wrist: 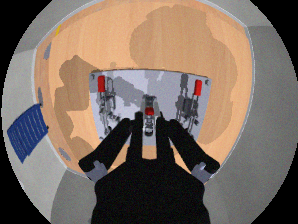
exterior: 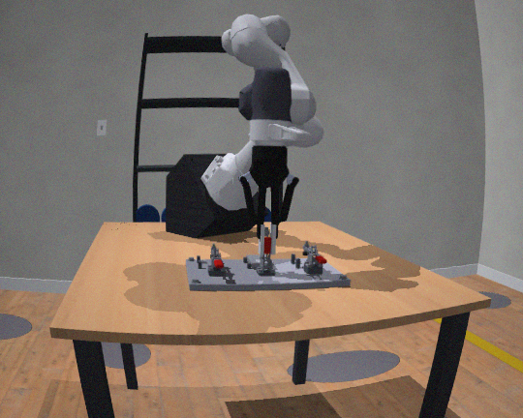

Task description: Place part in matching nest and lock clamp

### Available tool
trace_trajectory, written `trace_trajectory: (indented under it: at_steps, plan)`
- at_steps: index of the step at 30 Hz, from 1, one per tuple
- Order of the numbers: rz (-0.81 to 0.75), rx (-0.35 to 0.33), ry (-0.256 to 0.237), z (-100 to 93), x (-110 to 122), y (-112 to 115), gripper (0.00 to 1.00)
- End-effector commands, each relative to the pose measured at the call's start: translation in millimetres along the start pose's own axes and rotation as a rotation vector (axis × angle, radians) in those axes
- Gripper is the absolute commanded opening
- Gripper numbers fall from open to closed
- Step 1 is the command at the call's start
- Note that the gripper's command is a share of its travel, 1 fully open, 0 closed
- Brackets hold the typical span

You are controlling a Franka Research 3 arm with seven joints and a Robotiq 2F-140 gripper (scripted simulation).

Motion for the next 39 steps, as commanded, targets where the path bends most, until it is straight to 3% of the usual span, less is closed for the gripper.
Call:
trace_trajectory:
  at_steps: [1, 39]
  plan:
    - [0.006, -0.001, -0.002, 1.3, -1, 1, 0.00]
    - [0.006, -0.001, -0.002, 3.1, -1, -18, 0.00]
Point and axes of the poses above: the point where the finger pads meet when closed, its own z axis out along the fingers, its own x axis across the jaws, y = z × x, the point moved 1 cm from there along -z, back along the fingers, and after that the axes turned 2 degrees about z, right-handed, at the moved point
